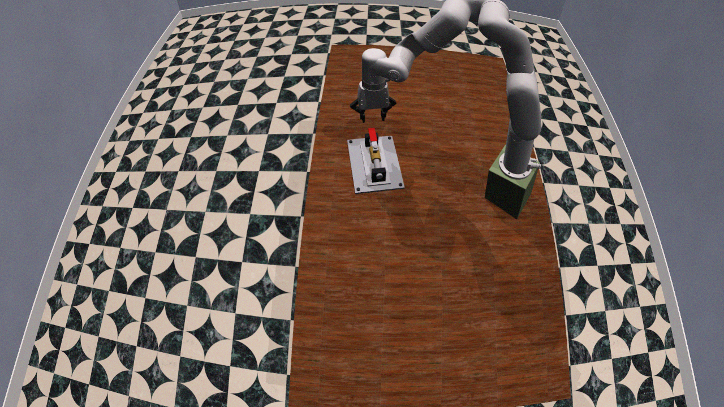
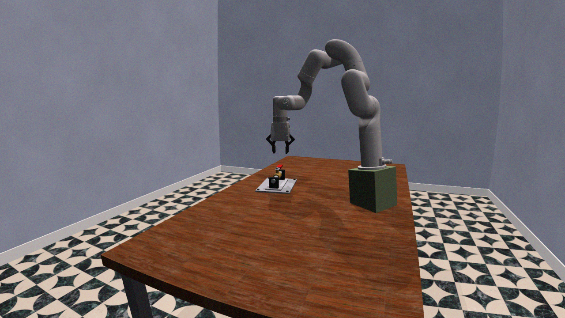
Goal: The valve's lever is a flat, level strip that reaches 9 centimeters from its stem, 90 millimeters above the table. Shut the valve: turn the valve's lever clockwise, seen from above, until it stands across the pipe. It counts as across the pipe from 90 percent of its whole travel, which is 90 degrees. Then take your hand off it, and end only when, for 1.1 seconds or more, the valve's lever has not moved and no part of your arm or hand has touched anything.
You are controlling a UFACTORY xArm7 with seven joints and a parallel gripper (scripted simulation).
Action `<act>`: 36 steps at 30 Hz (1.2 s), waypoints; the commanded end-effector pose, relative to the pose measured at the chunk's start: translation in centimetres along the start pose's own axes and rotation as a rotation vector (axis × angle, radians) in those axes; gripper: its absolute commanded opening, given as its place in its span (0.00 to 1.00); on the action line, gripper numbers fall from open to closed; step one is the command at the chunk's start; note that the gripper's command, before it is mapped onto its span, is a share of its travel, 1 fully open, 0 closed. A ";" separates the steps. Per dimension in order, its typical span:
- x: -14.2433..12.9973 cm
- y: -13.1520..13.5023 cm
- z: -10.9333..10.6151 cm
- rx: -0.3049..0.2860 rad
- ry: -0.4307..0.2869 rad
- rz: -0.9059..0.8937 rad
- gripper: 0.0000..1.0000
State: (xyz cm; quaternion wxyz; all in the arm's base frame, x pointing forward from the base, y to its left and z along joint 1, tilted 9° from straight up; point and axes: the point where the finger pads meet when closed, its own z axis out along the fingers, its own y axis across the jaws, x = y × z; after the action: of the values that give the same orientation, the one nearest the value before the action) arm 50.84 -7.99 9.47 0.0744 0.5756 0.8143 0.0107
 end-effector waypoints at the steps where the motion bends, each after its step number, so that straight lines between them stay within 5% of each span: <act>1: -0.1 0.2 -0.2 -0.004 -0.002 0.000 0.68; 36: -0.1 0.2 0.8 -0.004 -0.002 0.000 0.68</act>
State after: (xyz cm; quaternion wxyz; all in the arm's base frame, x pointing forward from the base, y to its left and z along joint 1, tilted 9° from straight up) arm 50.96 -8.03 8.85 0.0749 0.5754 0.8144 0.0110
